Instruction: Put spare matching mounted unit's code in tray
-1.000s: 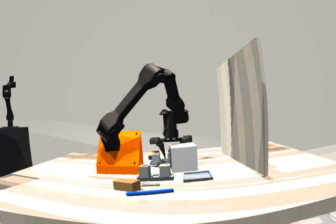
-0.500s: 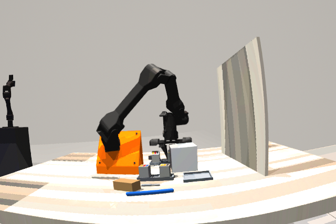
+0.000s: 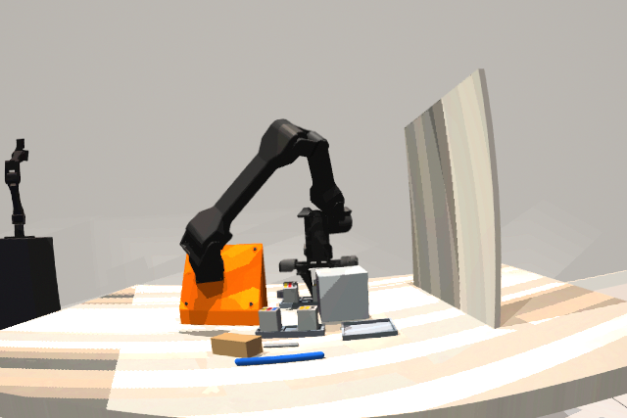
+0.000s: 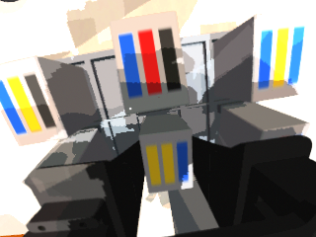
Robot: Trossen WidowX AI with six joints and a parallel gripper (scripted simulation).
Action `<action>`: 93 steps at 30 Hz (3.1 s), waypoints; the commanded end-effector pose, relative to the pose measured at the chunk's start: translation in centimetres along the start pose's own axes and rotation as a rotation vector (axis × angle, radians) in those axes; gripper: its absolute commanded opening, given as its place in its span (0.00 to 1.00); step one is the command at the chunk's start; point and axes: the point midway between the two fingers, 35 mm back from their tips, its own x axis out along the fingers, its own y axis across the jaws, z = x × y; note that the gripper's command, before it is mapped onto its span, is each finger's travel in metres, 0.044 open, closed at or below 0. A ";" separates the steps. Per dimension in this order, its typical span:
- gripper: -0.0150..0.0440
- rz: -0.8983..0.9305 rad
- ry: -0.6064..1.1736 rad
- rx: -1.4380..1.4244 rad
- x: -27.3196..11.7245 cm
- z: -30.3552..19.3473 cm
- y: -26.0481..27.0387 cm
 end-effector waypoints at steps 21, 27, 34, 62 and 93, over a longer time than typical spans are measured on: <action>0.25 -0.011 -0.009 -0.006 -9.7 0.3 -0.3; 0.25 -0.007 -0.009 -0.005 -13.0 0.4 -0.3; 0.25 -0.003 -0.005 -0.005 -15.4 0.2 -0.1; 0.25 -0.018 -0.056 -0.021 -16.8 -18.9 -11.9; 0.25 -0.005 0.011 -0.004 -14.6 -35.0 -12.5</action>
